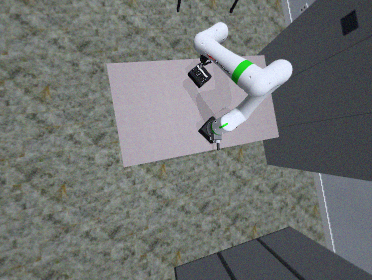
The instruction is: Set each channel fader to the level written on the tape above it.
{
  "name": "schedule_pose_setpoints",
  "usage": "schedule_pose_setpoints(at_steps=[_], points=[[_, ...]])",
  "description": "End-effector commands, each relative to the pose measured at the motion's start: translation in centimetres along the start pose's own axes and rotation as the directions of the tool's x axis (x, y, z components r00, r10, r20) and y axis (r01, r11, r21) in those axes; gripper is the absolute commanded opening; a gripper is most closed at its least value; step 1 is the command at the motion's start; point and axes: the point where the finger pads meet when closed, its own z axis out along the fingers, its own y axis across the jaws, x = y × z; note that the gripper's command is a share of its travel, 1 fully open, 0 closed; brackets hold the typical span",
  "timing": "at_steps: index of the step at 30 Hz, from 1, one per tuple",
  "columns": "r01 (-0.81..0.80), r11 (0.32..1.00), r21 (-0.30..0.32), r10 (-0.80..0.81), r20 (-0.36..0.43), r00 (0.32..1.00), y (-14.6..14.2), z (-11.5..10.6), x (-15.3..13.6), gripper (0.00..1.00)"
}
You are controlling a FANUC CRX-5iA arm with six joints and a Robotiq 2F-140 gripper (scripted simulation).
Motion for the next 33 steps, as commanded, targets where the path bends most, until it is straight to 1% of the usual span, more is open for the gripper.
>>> schedule_pose_setpoints(at_steps=[1,10,24,33], points=[[0.000,1.000,0.000,0.000,0.000,1.000,0.0,0.0,0.0,0.00],[0.000,1.000,0.000,0.000,0.000,1.000,0.0,0.1,0.0,0.00],[0.000,1.000,0.000,0.000,0.000,1.000,0.0,1.0,0.0,0.00],[0.000,1.000,0.000,0.000,0.000,1.000,0.0,1.2,0.0,0.00]])
